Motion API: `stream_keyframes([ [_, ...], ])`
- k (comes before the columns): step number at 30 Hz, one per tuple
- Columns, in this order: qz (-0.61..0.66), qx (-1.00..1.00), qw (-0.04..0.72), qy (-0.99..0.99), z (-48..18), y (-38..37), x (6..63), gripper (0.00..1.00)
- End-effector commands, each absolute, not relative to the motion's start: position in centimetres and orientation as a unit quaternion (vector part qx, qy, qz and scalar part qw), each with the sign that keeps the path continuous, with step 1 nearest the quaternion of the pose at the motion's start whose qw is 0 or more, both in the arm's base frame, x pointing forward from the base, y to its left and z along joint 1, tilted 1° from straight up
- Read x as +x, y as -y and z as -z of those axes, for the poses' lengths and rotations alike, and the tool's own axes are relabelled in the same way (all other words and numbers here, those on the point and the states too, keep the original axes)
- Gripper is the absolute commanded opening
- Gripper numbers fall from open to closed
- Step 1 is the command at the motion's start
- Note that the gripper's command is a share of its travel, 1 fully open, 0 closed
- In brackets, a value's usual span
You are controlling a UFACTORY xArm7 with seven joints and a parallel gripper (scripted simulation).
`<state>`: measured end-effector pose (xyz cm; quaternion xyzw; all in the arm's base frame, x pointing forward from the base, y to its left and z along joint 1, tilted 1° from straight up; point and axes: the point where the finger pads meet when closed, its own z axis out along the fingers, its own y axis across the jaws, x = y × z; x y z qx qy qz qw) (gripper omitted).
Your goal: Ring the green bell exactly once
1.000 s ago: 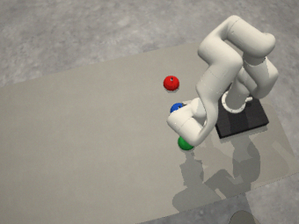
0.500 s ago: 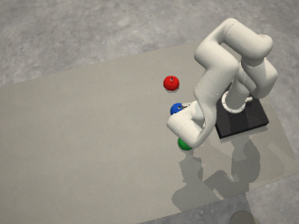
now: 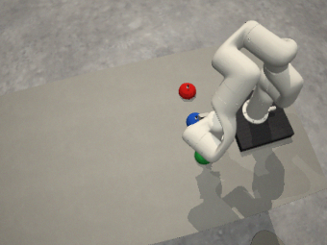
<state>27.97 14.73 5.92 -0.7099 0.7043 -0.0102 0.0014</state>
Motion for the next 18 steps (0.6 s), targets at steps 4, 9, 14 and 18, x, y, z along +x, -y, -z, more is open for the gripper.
stream_keyframes([
  [4, 0.011, -0.71, 0.003, -0.704, -6.0, -14.78, 28.05, 0.0],
  [9, 0.011, -0.71, 0.003, -0.704, -5.98, -14.78, 28.05, 0.0],
  [14, 0.011, -0.71, 0.003, -0.704, -5.56, -14.78, 28.06, 0.0],
  [18, 0.011, -0.71, 0.003, -0.704, -5.31, -14.77, 28.07, 0.0],
])
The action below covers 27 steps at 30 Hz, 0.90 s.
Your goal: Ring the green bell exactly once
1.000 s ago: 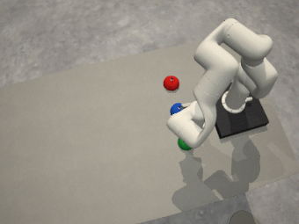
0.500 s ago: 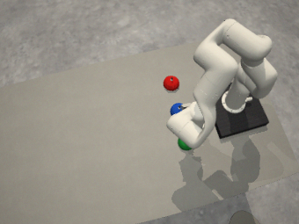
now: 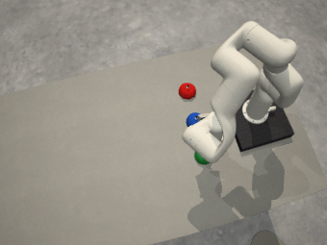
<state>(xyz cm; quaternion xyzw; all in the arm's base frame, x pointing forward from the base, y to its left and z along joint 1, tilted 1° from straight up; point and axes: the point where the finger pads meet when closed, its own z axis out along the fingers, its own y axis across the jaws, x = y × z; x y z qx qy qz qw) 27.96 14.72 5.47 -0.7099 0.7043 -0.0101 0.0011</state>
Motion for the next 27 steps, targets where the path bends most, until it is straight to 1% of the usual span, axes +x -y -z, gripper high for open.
stream_keyframes([
  [1, 0.011, -0.71, 0.003, -0.704, -5.21, -14.77, 28.07, 0.0],
  [27, 0.011, -0.71, 0.003, -0.704, -4.64, -14.77, 28.08, 0.0],
])
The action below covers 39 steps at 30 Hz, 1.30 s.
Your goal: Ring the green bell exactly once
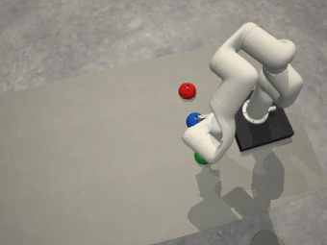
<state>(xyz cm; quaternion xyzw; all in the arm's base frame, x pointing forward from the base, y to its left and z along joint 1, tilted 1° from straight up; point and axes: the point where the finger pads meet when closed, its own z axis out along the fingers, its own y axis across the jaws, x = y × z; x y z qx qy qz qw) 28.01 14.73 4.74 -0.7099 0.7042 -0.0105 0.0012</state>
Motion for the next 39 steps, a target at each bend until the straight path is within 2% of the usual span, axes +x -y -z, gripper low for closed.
stream_keyframes([
  [1, 0.011, -0.71, 0.003, -0.704, -4.6, -14.8, 28.1, 0.0],
  [39, 0.011, -0.71, 0.003, -0.704, -5.9, -14.8, 28.1, 0.0],
])
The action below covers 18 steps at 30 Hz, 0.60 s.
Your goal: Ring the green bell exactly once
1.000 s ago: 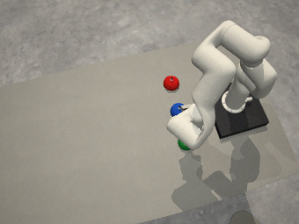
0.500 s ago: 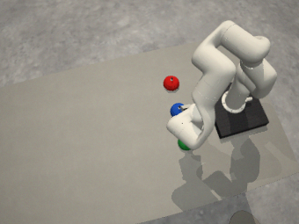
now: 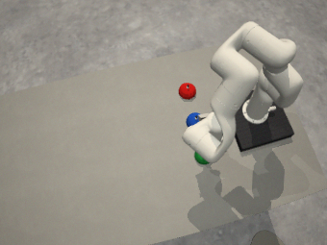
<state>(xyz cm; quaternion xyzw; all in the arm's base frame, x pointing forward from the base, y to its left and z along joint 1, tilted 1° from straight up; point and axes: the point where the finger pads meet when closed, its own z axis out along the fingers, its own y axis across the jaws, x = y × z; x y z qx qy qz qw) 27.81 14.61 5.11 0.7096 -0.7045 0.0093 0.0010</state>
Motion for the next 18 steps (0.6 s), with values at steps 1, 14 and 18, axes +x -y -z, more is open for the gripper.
stream_keyframes([
  [1, -0.011, 0.71, -0.003, 0.704, -5.9, -14.8, 28.1, 0.0],
  [14, -0.011, 0.71, -0.003, 0.704, -9.4, -14.8, 28.0, 0.0],
  [18, -0.011, 0.71, -0.003, 0.704, -10.0, -14.8, 28.0, 0.0],
])
